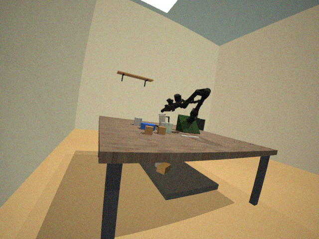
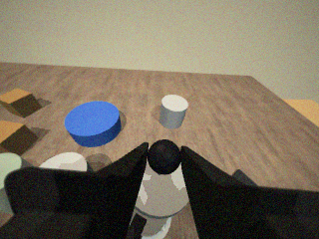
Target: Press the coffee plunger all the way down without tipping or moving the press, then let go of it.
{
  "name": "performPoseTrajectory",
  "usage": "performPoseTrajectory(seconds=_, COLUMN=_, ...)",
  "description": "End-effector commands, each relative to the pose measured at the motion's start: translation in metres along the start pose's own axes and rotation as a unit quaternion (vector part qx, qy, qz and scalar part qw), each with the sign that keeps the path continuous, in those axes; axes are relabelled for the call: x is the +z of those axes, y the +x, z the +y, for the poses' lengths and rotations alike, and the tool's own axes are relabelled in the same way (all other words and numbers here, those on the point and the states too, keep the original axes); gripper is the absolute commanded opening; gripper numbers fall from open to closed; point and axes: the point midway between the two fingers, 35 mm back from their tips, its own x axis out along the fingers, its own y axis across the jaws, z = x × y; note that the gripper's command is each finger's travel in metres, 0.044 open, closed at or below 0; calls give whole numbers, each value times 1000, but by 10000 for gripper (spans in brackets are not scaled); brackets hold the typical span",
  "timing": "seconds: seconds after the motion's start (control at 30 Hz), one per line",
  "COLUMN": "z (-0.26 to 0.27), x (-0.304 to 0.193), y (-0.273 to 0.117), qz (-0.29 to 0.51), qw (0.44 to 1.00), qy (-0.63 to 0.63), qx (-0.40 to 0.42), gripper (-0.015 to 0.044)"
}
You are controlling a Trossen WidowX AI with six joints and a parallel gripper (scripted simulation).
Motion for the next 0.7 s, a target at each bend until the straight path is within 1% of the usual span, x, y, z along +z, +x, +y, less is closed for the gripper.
performPoseTrajectory(seconds=0.0, z=0, x=-3, y=2, qz=7, qw=1000, qy=6, qx=2, gripper=115)
performPoseTrajectory(seconds=0.47, z=0, x=0, y=1, qz=0, qw=1000, qy=1, qx=0, gripper=115)
performPoseTrajectory(seconds=0.67, z=0, x=0, y=1, qz=0, qw=1000, qy=1, qx=0, gripper=272)
